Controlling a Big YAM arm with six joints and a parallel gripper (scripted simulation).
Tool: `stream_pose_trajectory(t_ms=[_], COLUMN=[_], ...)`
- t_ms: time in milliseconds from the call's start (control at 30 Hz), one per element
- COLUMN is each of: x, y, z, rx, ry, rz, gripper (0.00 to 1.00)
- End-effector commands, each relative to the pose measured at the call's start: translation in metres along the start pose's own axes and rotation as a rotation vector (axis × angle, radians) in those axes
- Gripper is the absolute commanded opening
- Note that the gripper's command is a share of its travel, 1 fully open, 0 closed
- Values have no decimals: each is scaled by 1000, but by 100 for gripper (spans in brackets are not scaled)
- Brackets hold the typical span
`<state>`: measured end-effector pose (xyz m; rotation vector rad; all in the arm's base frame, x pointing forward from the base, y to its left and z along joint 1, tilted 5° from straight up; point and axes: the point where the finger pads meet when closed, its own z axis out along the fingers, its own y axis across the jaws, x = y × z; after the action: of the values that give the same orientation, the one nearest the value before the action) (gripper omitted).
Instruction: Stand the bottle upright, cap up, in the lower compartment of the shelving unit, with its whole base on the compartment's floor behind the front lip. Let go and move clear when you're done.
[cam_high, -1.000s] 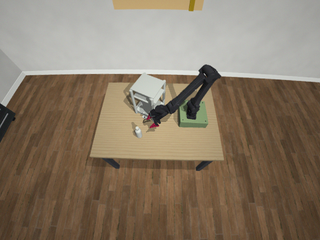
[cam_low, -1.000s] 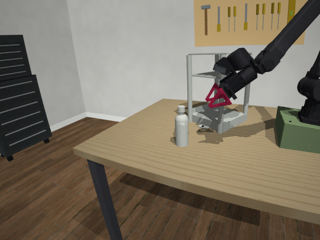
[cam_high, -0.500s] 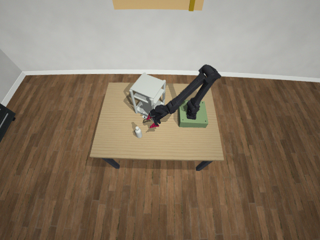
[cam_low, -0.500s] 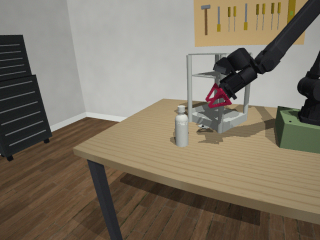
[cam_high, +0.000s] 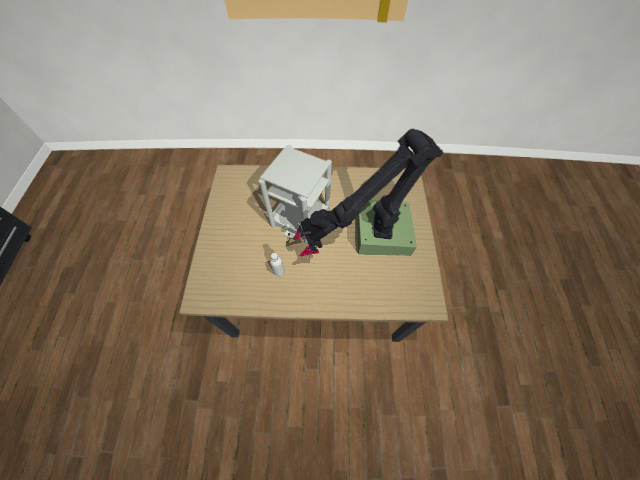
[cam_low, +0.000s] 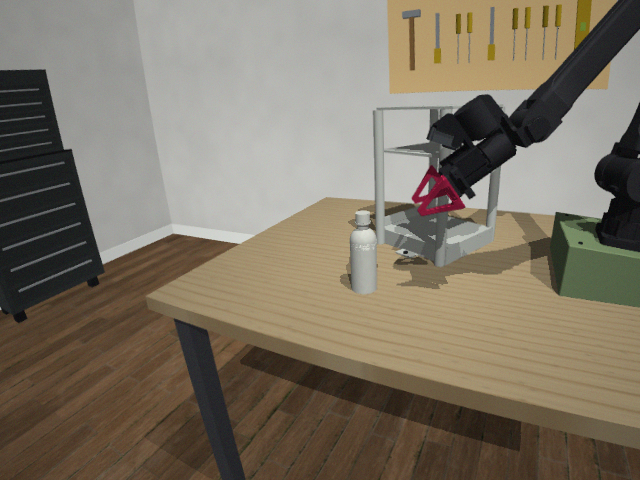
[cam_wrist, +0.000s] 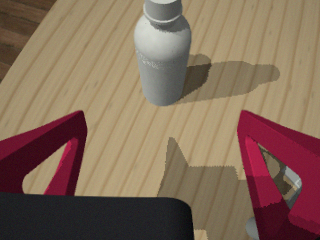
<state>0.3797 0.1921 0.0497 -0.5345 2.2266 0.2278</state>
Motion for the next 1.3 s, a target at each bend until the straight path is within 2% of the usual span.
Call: stream_pose_trajectory(t_ms=[0,867,1267], x=[-39,-39,-43], y=[6,5,4], z=[2,8,8], rx=[-8,-8,-6], ry=[-64,-48,-62], rz=[5,1,1], gripper=[88,88,88])
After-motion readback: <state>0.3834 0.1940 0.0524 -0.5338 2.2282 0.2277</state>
